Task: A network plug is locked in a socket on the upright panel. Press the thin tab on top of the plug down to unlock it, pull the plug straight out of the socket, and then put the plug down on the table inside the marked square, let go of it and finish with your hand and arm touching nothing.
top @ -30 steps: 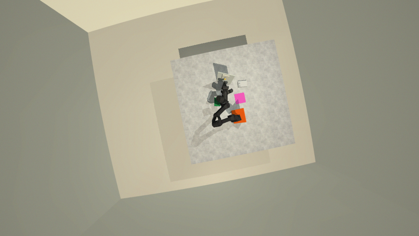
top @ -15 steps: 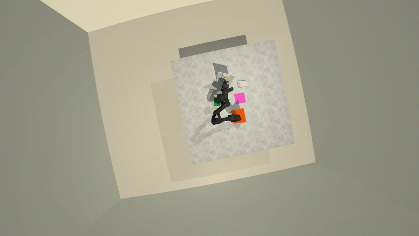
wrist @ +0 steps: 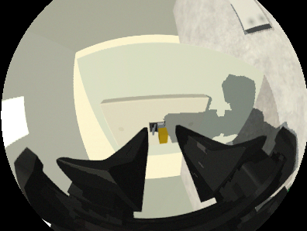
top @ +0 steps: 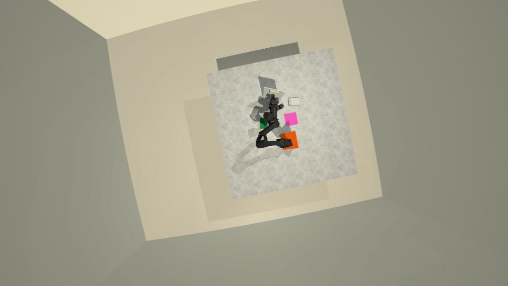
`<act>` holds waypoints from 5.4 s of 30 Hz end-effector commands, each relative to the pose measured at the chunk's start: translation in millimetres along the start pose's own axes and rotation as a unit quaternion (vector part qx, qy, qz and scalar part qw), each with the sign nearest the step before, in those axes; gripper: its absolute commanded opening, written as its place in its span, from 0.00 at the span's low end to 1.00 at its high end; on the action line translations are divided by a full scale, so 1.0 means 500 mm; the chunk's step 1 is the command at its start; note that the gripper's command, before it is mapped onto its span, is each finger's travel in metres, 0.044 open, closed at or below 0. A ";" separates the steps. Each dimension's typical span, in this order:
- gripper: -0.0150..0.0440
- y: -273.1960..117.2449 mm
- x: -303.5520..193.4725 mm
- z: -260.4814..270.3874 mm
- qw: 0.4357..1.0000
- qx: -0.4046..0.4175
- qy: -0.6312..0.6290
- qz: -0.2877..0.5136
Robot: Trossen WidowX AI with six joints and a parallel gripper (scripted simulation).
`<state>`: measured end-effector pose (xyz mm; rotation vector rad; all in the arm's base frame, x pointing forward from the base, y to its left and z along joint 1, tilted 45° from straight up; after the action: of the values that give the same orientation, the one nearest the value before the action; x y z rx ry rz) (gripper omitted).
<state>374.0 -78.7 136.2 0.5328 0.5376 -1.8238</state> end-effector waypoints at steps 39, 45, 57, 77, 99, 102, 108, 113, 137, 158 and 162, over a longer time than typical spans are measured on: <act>0.25 -0.012 -0.004 0.003 1.000 0.001 -0.002 0.003; 0.25 -0.018 -0.006 0.003 1.000 0.001 -0.002 0.003; 0.25 -0.030 -0.009 0.003 1.000 0.001 -0.002 0.003; 0.25 -0.048 -0.015 0.004 1.000 0.001 -0.002 0.003; 0.25 -0.067 -0.022 0.005 1.000 0.001 -0.002 0.002; 0.25 -0.069 -0.022 0.005 1.000 0.001 -0.001 0.002; 0.25 -0.074 -0.024 0.005 1.000 0.000 -0.001 0.002; 0.25 -0.078 -0.025 0.005 1.000 0.000 -0.001 0.002; 0.25 -0.097 -0.032 0.006 1.000 0.000 -0.001 0.002; 0.25 -0.113 -0.038 0.007 1.000 0.000 -0.001 0.002; 0.25 -0.116 -0.039 0.007 1.000 0.000 -0.001 0.002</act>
<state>325.5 -49.4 155.4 0.5238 0.5343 -1.8154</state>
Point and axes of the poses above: the point midway between the two fingers, 35 mm back from their tips, its own y axis out along the fingers, its own z axis across the jaws, x = y × z, the point moved 2 cm from there along -y, back along the fingers, and after that the axes turned 8 degrees about -y, right-handed, at the moved point
